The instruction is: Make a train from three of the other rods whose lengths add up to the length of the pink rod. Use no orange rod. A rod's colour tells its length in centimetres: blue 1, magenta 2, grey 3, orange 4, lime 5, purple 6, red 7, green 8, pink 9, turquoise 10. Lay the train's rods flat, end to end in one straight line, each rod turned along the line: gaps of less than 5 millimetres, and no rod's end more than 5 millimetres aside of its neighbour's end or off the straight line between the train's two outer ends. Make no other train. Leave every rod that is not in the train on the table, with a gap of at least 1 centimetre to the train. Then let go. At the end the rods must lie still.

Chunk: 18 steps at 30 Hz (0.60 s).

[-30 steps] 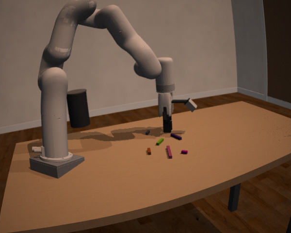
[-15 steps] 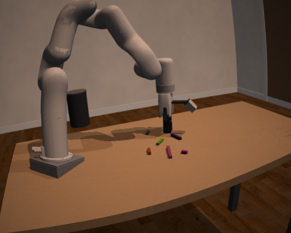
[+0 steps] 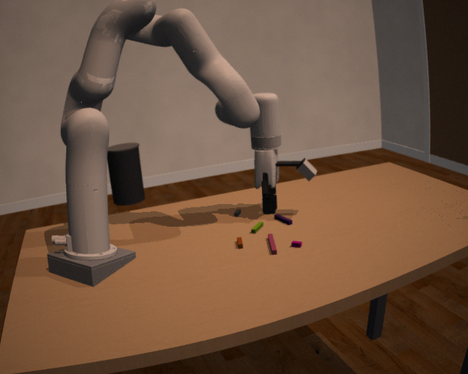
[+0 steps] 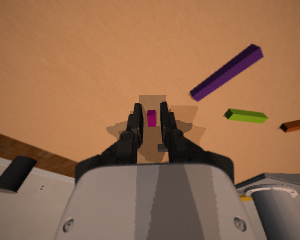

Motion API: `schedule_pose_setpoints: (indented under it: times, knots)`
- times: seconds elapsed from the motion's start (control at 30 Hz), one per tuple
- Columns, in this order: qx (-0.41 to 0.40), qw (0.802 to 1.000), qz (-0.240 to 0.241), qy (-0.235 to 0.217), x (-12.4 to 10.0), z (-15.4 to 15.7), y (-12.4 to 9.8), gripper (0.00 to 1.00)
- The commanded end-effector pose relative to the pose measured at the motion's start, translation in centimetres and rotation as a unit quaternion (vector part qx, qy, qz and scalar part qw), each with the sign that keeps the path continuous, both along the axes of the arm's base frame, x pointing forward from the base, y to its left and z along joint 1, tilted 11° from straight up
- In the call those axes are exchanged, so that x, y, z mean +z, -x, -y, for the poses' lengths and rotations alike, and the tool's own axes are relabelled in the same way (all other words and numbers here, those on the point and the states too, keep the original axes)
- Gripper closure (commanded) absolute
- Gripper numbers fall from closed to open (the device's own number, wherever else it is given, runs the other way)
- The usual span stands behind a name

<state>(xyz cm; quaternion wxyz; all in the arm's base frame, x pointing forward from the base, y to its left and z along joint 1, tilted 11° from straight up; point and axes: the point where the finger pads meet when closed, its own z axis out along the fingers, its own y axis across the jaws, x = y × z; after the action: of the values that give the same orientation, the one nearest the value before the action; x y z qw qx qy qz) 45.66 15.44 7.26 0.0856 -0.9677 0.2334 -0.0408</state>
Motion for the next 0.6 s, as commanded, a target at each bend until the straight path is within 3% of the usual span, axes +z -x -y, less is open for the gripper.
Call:
schedule_pose_setpoints:
  times: [0.0,0.37,0.4,0.57]
  knots:
    - [0.000,1.000,0.002,-0.001,0.16,-0.03,-0.13,0.76]
    - [0.000,1.000,0.002,-0.001,0.16,-0.03,-0.13,0.76]
    - [0.000,1.000,0.002,-0.001,0.16,-0.03,-0.13,0.96]
    - [0.000,1.000,0.002,-0.001,0.16,-0.03,-0.13,0.96]
